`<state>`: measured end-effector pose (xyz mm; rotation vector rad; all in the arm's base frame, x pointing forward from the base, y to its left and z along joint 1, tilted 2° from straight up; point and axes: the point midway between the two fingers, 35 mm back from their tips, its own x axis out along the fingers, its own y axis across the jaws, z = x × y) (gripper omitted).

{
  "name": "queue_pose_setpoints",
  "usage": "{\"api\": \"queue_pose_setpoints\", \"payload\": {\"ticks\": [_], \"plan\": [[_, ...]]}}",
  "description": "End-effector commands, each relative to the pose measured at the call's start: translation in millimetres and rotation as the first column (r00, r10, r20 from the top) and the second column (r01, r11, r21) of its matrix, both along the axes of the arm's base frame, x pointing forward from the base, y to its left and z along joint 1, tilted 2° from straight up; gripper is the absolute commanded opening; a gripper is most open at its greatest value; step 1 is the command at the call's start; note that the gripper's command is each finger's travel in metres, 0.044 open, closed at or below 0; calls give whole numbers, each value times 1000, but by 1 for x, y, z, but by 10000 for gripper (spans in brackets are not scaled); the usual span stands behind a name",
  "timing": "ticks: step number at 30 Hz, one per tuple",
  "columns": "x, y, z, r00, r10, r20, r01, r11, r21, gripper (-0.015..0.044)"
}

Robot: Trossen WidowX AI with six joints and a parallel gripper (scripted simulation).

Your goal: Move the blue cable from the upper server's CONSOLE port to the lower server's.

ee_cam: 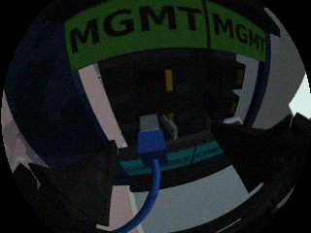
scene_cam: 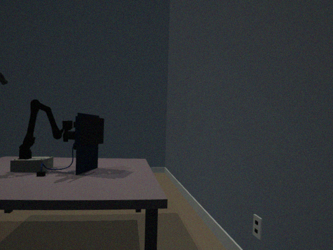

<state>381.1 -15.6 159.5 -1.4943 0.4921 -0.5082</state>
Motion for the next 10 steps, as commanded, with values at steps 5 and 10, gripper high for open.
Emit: {"api": "queue_pose_setpoints", "payload": {"ticks": [5, 10], "plan": [[-5, 2, 0, 1000, -2, -1, 2, 1000, 1, 440], [-7, 3, 1, 1000, -2, -2, 2, 1000, 2, 440]]}}
